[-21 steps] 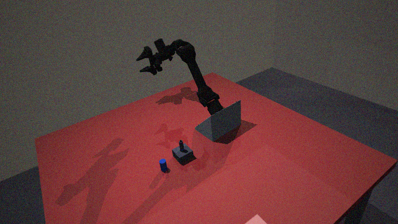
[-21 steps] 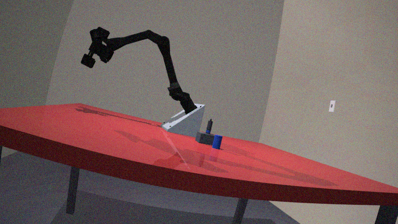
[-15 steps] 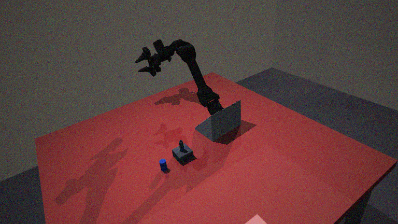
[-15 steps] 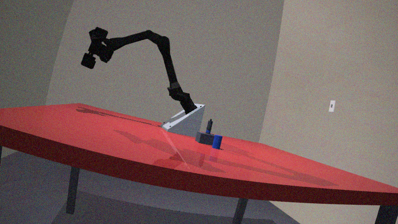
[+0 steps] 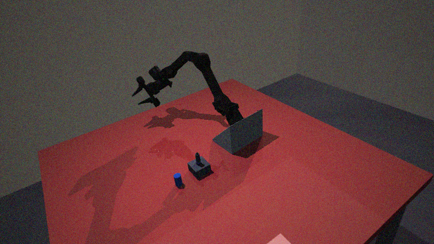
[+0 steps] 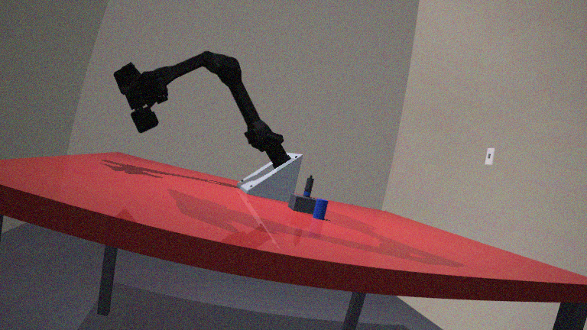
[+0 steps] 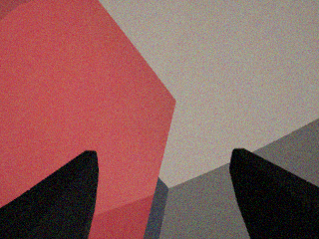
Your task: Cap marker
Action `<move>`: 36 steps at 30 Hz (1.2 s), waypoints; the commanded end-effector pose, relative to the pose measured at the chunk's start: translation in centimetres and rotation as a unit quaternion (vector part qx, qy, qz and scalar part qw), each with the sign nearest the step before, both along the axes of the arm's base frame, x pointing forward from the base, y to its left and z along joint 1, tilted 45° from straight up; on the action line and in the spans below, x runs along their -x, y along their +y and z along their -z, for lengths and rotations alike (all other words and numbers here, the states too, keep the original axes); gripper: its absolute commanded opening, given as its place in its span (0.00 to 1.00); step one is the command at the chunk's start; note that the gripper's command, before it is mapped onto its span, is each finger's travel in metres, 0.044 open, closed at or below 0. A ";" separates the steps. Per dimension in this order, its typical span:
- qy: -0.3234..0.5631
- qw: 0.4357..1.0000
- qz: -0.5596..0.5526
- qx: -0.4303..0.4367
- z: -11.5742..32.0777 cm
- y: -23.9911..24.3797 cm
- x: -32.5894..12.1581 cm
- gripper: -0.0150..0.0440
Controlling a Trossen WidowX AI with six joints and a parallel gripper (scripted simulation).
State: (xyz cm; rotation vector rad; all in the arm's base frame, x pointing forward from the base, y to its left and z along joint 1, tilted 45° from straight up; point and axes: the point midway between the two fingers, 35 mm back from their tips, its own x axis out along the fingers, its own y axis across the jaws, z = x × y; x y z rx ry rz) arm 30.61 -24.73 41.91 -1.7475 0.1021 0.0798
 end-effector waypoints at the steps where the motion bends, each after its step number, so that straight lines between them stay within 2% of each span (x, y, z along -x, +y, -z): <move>1: 0.055 0.991 0.009 -0.123 4.0 1.4 -4.2 0.68; 5: 0.134 0.966 0.032 -0.218 9.3 3.7 -8.4 0.68; 10: 0.236 0.924 0.066 -0.292 15.9 8.0 -12.1 0.68; 20: 0.363 0.862 0.128 -0.330 24.0 15.0 -14.3 0.68; 25: 0.458 0.820 0.190 -0.286 30.0 21.4 -13.9 0.68; 29: 0.511 0.796 0.243 -0.216 34.1 26.0 -12.3 0.68; 36: 0.532 0.776 0.339 0.004 39.4 32.6 -7.4 0.68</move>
